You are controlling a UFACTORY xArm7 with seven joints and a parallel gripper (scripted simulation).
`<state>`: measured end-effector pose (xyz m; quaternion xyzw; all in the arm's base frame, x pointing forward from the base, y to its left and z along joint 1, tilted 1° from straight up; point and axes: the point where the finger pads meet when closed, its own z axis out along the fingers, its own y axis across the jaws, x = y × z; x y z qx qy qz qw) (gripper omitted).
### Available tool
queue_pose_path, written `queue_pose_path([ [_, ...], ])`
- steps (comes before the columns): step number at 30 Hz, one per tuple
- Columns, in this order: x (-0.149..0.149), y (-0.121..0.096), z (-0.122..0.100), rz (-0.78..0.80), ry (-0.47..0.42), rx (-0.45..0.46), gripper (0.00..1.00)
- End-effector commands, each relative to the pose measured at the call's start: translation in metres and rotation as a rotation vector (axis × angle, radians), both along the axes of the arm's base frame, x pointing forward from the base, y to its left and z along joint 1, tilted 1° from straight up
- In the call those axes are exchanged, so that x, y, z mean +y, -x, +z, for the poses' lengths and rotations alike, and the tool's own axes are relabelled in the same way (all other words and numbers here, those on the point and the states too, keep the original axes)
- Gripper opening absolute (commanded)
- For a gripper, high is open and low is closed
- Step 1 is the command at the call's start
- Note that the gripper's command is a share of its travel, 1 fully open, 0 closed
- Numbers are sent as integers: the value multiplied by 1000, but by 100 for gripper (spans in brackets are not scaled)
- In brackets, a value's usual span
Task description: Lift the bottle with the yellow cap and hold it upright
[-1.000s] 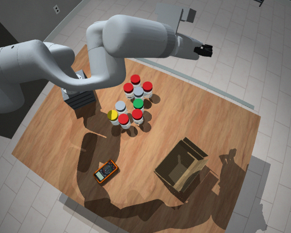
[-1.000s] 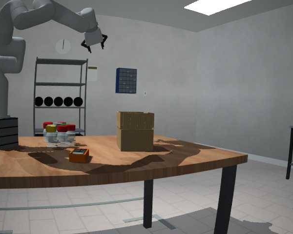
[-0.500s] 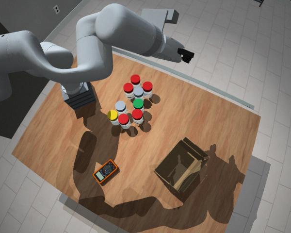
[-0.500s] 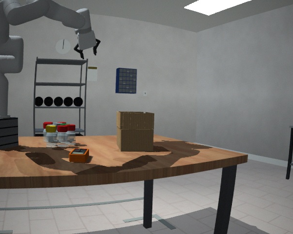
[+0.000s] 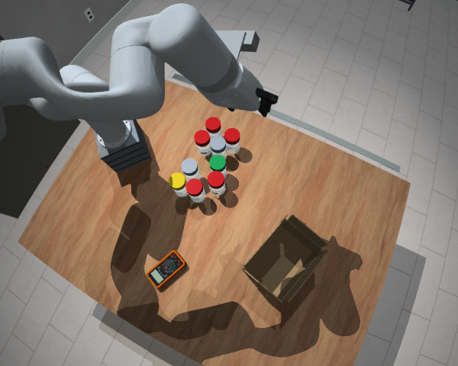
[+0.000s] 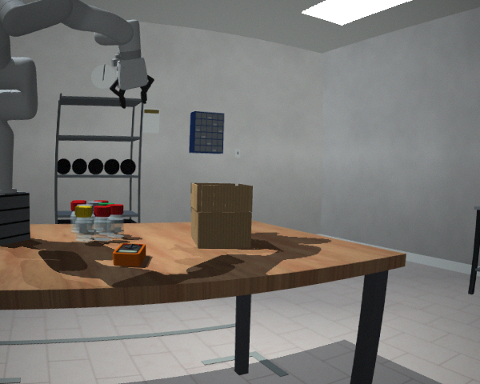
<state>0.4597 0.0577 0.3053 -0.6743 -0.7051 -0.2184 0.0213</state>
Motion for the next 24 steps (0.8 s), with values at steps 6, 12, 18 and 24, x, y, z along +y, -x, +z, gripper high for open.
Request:
queue_pose_path([
  [6,-27,37,-34,50,175,93,79],
  [12,-43,55,-49,71,254,150,79],
  [18,-61,76,-65,93,339,218,79],
  [24,-69,86,-72,102,375,250,79],
])
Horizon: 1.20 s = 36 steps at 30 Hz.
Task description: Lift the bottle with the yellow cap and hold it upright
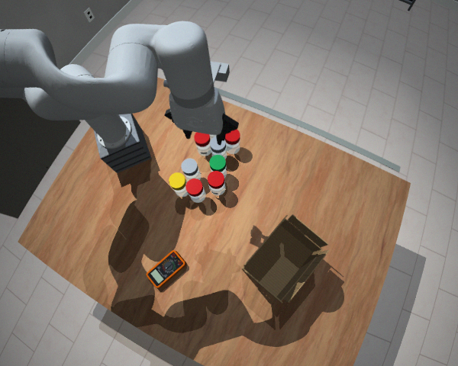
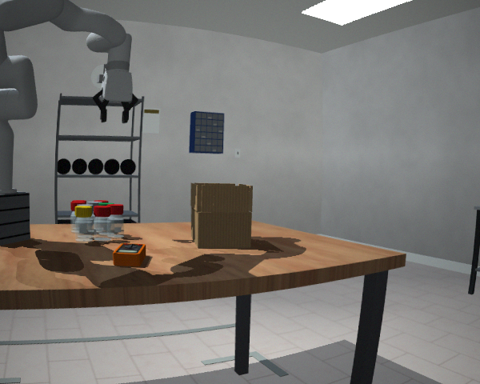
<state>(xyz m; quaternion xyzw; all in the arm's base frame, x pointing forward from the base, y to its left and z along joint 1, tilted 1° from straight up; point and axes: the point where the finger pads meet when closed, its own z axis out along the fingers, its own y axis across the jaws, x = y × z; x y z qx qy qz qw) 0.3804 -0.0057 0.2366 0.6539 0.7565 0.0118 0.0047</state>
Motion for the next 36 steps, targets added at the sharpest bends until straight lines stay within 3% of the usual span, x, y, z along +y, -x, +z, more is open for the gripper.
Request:
queue_pose_path([
  [1,-6,7,-4,7,28,19,79],
  [36,-4,4,-2,4,18,11,79],
])
